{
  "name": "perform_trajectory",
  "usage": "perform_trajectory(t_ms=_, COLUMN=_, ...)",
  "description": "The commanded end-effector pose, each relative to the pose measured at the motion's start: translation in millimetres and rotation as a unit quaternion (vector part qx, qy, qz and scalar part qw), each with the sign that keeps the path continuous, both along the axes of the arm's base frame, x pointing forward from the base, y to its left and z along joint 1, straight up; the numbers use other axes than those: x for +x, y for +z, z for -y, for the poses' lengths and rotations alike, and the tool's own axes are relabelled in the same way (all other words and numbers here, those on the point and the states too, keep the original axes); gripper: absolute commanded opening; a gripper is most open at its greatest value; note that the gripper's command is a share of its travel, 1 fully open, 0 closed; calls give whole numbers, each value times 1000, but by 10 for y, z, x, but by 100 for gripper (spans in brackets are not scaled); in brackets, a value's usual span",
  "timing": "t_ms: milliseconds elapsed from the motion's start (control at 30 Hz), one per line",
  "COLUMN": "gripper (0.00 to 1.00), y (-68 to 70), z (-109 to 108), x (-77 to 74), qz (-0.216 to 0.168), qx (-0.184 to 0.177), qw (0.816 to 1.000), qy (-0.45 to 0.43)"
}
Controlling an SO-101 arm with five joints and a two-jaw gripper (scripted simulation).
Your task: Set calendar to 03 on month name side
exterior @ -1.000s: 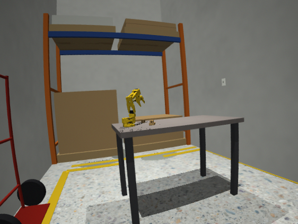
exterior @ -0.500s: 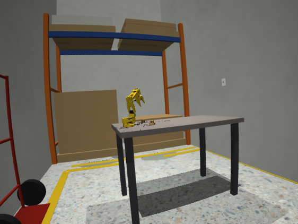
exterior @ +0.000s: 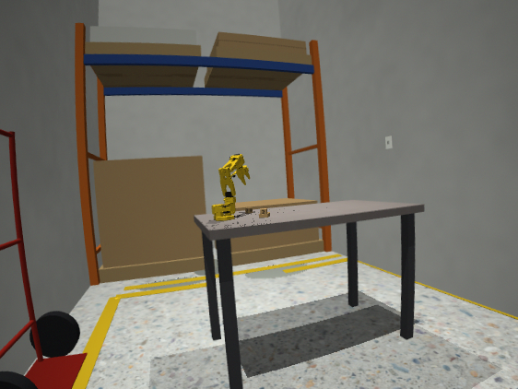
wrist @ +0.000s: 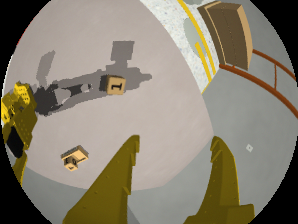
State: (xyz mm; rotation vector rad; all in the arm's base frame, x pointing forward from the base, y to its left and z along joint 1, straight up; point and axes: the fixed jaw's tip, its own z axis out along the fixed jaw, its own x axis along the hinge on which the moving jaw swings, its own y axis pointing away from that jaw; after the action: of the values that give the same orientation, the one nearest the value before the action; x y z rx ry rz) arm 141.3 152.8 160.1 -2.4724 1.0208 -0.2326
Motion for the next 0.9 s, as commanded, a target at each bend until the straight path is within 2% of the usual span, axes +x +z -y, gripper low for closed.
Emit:
perform_trajectory(t_ms=0, gripper=35, y=90, z=2, x=47, qz=42, qx=1, qw=998, qy=47)
perform_trajectory(t_ms=133, gripper=35, y=80, z=11, x=80, qz=68, qx=-24, qw=992, qy=106)
perform_trajectory(t_ms=200, gripper=35, y=80, z=11, x=80, qz=68, qx=-24, qw=992, qy=106)
perform_trajectory(t_ms=333, gripper=35, y=71, z=21, x=116, qz=96, qx=-52, qw=979, qy=170)
perform_trajectory(t_ms=500, gripper=35, y=59, z=32, x=163, qz=131, qx=-88, qw=955, qy=253)
perform_trajectory(t_ms=700, gripper=35, y=48, z=43, x=219, qz=169, qx=-129, qw=914, qy=345)
perform_trajectory(t_ms=767, gripper=35, y=48, z=43, x=219, qz=169, qx=-129, qw=914, qy=345)
perform_trajectory(t_ms=867, gripper=35, y=43, z=47, x=244, qz=186, qx=-147, qw=891, qy=386)
